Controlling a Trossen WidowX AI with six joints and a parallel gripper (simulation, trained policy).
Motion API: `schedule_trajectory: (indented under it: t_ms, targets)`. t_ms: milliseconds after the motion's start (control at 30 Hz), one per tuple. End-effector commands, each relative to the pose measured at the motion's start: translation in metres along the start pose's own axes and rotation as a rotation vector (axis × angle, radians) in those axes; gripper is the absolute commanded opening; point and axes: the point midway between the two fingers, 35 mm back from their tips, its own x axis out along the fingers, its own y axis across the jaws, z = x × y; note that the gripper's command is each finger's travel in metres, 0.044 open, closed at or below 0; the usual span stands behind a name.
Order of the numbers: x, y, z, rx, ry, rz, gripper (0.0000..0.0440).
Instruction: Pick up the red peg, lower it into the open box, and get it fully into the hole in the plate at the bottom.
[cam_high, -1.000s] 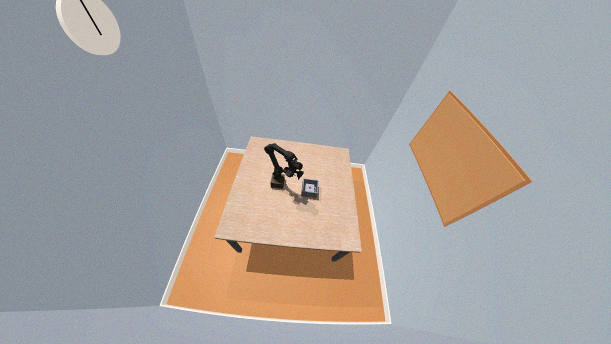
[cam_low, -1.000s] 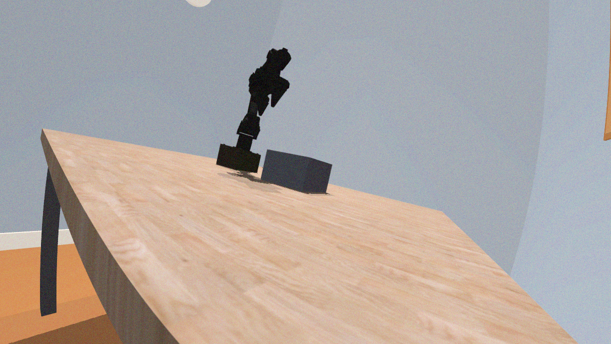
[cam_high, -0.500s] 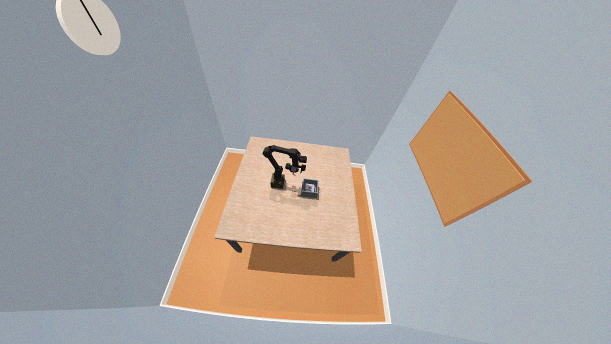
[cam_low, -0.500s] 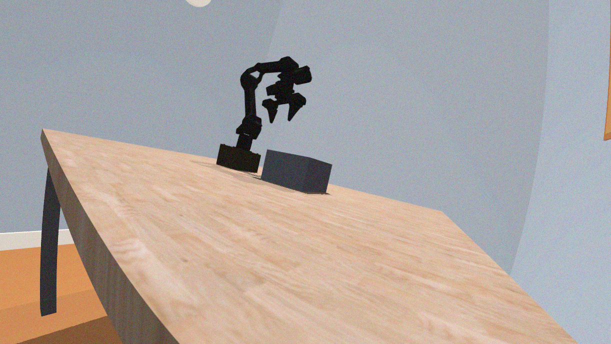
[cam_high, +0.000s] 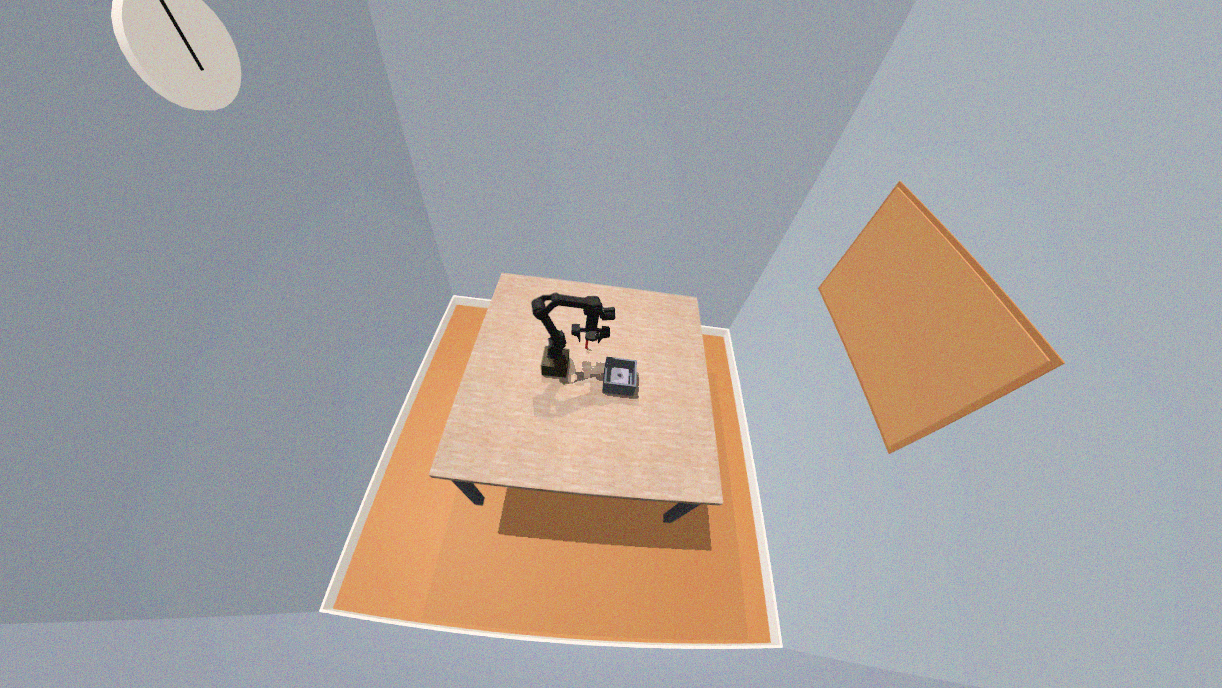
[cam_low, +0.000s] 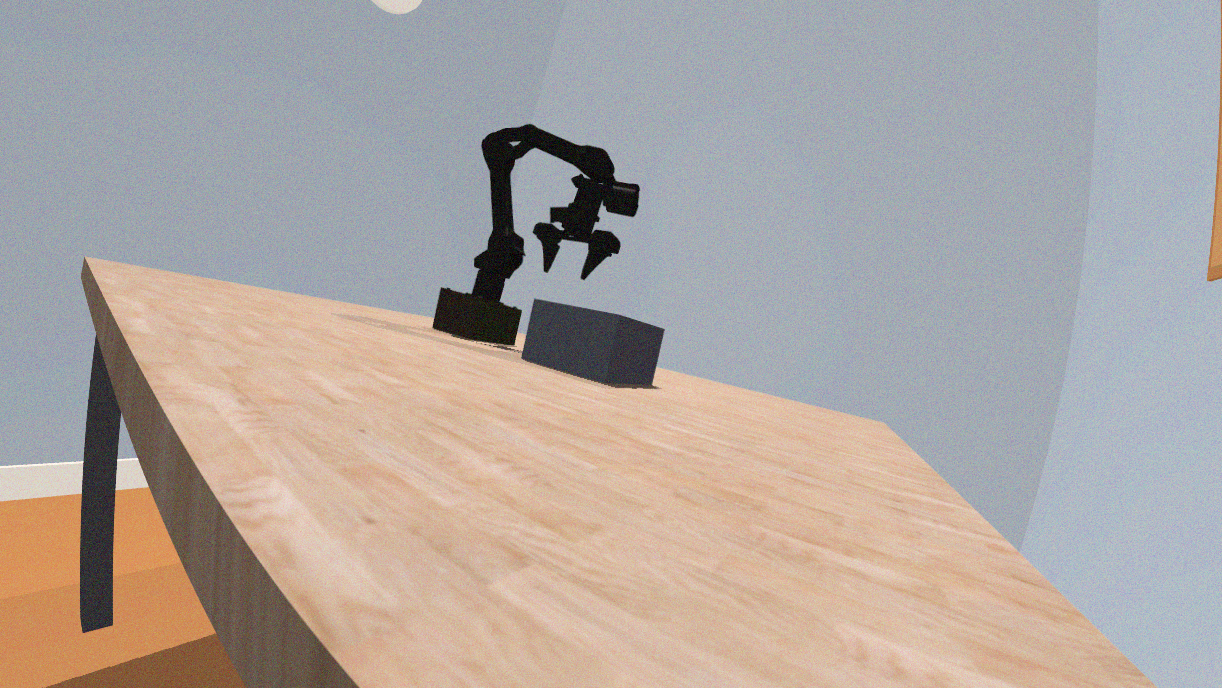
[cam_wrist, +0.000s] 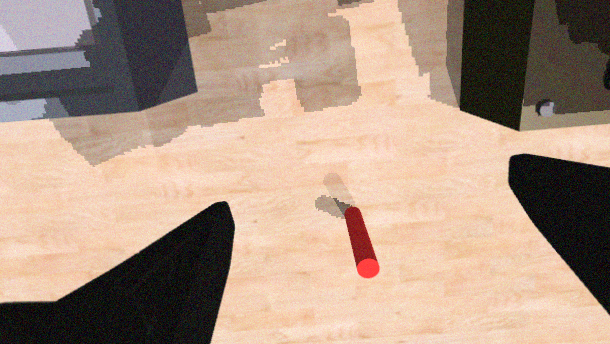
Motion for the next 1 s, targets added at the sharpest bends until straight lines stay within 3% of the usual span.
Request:
schedule_trajectory:
  t_ms: [0,533,967]
  targets:
    - [0.014,-0.002,-0.014,-0.047,-0.018,-0.021,0.044]
    - [0.076,0.006,-0.064,-0.254,-0.012,0.025,0.044]
    - [0.127,0.011,-0.086,-0.3,0.033,0.105,0.0429]
